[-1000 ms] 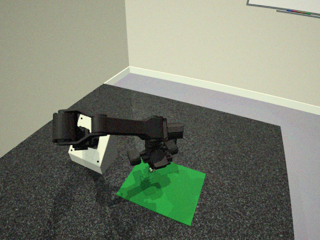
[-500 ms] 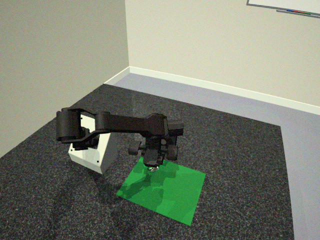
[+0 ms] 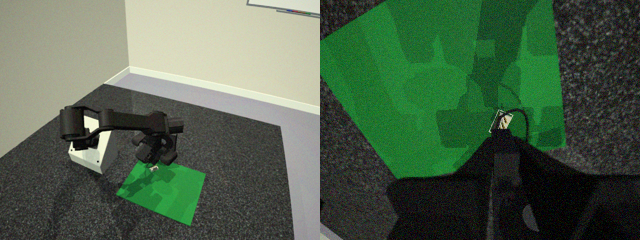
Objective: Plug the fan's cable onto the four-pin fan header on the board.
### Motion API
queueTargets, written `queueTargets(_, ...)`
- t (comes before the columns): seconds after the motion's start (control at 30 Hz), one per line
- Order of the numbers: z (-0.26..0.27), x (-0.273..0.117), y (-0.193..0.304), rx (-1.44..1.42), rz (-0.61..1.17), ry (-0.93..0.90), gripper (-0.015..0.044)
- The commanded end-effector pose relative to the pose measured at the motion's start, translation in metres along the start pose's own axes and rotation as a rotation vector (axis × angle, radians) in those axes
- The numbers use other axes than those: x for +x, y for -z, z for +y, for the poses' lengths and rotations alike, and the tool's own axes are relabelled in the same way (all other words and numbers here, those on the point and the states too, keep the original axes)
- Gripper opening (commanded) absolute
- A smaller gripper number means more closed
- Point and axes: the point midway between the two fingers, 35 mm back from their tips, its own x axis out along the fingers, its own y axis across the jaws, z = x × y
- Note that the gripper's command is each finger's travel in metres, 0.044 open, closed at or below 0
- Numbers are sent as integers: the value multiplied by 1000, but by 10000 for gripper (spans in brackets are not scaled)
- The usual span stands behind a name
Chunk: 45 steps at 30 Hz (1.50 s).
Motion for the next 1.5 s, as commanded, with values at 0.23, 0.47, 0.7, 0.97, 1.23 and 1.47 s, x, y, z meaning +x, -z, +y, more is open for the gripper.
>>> queueTargets(0.23, -5, 2, 8, 357, 1, 5, 0)
queueTargets(0.47, -6, 2, 9, 403, 1, 5, 0)
queueTargets(0.7, -9, 1, 5, 412, 1, 5, 0)
queueTargets(0.97, -11, 1, 2, 407, 1, 5, 0)
queueTargets(1.23, -11, 1, 2, 407, 1, 5, 0)
queueTargets(1.47, -11, 13, 1, 402, 0, 5, 0)
